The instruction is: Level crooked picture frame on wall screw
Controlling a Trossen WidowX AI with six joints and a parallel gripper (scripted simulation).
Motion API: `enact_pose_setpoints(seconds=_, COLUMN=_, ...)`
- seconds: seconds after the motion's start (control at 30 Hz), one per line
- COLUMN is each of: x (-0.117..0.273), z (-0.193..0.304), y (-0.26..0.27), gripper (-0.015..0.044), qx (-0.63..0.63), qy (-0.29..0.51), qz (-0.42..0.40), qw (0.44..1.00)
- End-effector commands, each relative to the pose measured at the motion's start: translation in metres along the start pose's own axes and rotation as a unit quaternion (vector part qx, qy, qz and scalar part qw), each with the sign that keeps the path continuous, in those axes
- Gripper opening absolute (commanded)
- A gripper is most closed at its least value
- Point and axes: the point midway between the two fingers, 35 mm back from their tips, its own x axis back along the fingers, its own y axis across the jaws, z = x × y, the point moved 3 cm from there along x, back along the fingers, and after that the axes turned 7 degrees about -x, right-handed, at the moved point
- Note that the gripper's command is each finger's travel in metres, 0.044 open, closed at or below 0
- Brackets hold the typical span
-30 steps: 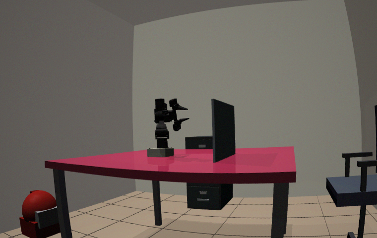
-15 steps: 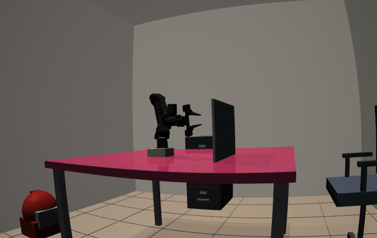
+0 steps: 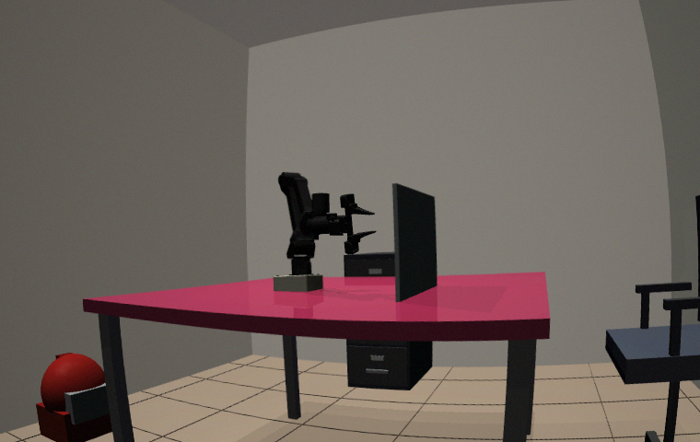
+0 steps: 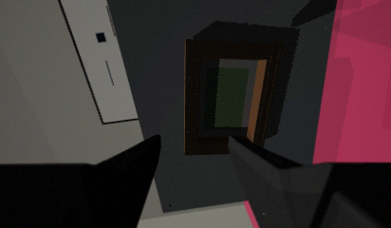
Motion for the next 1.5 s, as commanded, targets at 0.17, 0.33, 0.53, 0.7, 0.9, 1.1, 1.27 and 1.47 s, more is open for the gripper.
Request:
enact_pose_setpoints(seconds=0.17, x=-0.066, z=0.000, y=0.002, gripper=0.0260, qx=0.002, qy=0.001, qz=-0.003, qw=1.000)
enact_pose_setpoints(seconds=0.33, x=-0.075, z=0.001, y=0.000, gripper=0.0260, qx=0.002, qy=0.001, qz=-0.004, qw=1.000)
enact_pose_setpoints(seconds=0.53, x=-0.075, z=0.001, y=0.000, gripper=0.0260, qx=0.002, qy=0.001, qz=-0.004, qw=1.000)
enact_pose_setpoints(seconds=0.7, x=-0.075, z=0.001, y=0.000, gripper=0.0260, qx=0.002, qy=0.001, qz=-0.004, qw=1.000)
enact_pose_setpoints(seconds=0.9, x=-0.079, z=0.001, y=0.001, gripper=0.0260, qx=0.002, qy=0.001, qz=-0.004, qw=1.000)
enact_pose_setpoints(seconds=1.1, x=-0.089, z=0.001, y=0.001, gripper=0.0260, qx=0.002, qy=0.001, qz=-0.004, qw=1.000)
enact_pose_setpoints(seconds=1.27, x=-0.097, z=0.001, y=0.002, gripper=0.0260, qx=0.002, qy=0.002, qz=-0.005, qw=1.000)
enact_pose_setpoints(seconds=1.47, x=-0.106, z=0.001, y=0.002, gripper=0.0260, qx=0.002, qy=0.002, qz=-0.005, qw=1.000)
